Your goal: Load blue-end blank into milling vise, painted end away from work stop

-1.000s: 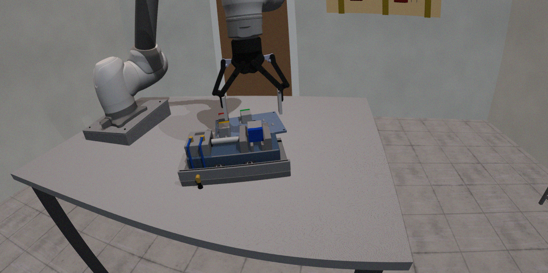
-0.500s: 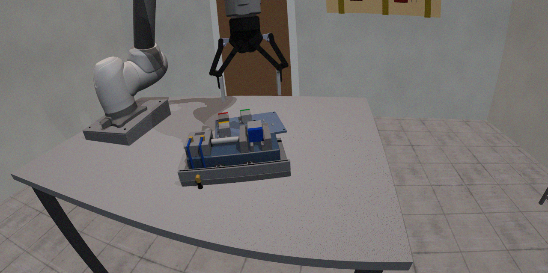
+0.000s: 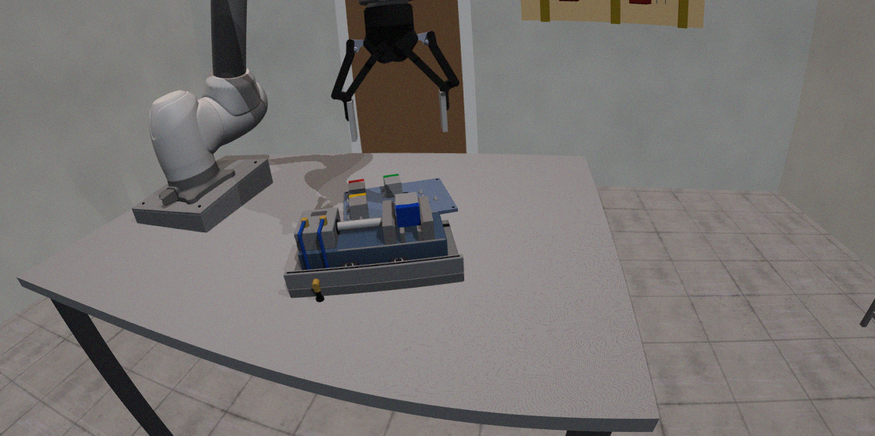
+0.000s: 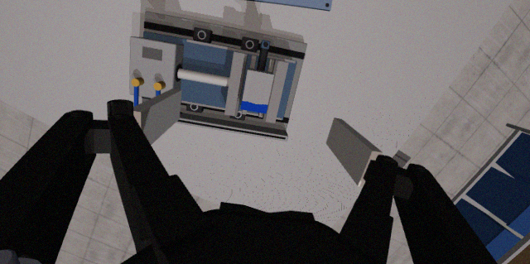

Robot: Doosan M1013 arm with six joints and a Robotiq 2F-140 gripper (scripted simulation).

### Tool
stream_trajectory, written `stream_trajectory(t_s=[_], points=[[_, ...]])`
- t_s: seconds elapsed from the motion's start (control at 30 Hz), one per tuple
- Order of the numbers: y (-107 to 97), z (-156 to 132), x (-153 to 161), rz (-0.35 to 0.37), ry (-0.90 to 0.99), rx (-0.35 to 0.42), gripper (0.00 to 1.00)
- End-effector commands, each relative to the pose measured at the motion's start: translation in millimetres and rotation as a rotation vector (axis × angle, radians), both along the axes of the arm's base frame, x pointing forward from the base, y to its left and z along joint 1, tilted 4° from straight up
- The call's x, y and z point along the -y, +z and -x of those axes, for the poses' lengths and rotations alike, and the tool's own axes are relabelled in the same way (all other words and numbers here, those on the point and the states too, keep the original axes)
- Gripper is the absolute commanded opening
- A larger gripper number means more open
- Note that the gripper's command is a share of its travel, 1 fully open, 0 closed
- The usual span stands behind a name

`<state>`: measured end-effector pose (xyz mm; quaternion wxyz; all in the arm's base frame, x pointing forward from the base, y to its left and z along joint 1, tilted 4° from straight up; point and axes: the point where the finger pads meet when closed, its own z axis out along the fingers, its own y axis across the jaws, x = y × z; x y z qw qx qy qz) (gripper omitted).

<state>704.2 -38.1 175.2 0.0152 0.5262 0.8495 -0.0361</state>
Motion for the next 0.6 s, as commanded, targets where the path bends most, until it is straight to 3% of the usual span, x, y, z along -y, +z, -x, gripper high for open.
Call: stream_trajectory(t_s=[0.0, 0.57], points=[[9.1, -0.1, -0.7, 0.0, 0.0, 0.0, 1.0], [0.1, 0.0, 0.0, 0.0, 0.0, 0.0, 1.0]])
